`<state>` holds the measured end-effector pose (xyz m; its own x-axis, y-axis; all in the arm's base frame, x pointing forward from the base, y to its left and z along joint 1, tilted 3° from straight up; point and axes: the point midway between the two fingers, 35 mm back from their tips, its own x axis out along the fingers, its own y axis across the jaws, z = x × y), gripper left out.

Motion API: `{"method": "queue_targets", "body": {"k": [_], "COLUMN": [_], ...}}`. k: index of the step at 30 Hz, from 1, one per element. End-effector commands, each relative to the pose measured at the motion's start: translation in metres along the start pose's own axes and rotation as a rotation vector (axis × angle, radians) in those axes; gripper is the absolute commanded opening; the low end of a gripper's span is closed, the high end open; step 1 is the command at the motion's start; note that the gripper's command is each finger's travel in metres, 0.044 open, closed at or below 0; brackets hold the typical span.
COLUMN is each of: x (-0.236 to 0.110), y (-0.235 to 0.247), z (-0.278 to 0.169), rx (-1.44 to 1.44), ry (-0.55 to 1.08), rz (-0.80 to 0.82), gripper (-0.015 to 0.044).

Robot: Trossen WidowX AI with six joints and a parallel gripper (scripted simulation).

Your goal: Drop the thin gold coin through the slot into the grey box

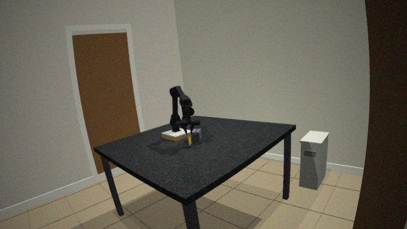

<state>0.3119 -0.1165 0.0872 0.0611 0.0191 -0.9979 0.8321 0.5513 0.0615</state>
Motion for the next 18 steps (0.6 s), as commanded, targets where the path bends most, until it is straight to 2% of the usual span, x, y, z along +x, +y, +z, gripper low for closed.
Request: {"method": "queue_targets", "body": {"k": [1, 18], "x": [0.009, 0.036], "y": [-0.001, 0.0], "z": [-0.002, -0.001], "rx": [0.004, 0.006], "ry": [0.013, 0.011], "rz": [-0.005, -0.004], "gripper": [0.0161, 0.0161]}}
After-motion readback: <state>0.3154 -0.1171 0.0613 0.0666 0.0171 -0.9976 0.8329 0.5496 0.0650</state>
